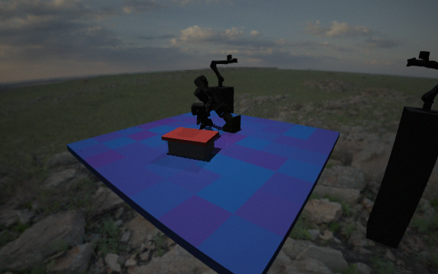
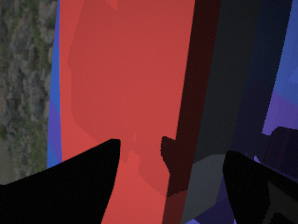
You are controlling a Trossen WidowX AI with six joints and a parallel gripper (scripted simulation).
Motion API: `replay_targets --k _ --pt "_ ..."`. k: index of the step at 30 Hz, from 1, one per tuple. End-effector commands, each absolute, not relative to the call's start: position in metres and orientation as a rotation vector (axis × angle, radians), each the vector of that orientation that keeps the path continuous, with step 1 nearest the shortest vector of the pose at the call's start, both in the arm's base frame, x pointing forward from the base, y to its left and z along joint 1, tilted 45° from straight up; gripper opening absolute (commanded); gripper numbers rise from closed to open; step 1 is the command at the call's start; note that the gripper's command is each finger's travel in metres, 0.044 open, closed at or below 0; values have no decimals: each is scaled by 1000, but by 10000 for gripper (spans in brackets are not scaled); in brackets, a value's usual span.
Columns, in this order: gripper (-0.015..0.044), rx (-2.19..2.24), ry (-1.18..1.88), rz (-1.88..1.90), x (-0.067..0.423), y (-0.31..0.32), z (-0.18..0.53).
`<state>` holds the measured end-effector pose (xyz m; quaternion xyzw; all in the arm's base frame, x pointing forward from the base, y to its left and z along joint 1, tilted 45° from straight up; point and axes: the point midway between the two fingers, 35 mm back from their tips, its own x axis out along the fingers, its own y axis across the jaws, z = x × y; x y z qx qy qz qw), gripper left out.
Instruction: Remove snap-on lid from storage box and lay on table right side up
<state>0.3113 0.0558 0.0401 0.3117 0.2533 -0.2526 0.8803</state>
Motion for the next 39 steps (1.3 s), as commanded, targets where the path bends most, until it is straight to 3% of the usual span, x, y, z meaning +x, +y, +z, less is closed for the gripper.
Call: replay_targets --k 1,15,18,28,32,39 --pt "235 647 530 -522 317 54 36" --pt "235 646 525 -520 330 46 23" --pt "156 646 525 -520 330 46 23" --pt "90 646 525 -520 330 46 23" --pt "0 646 525 -520 330 46 23" --pt "0 650 524 -520 331 47 24"
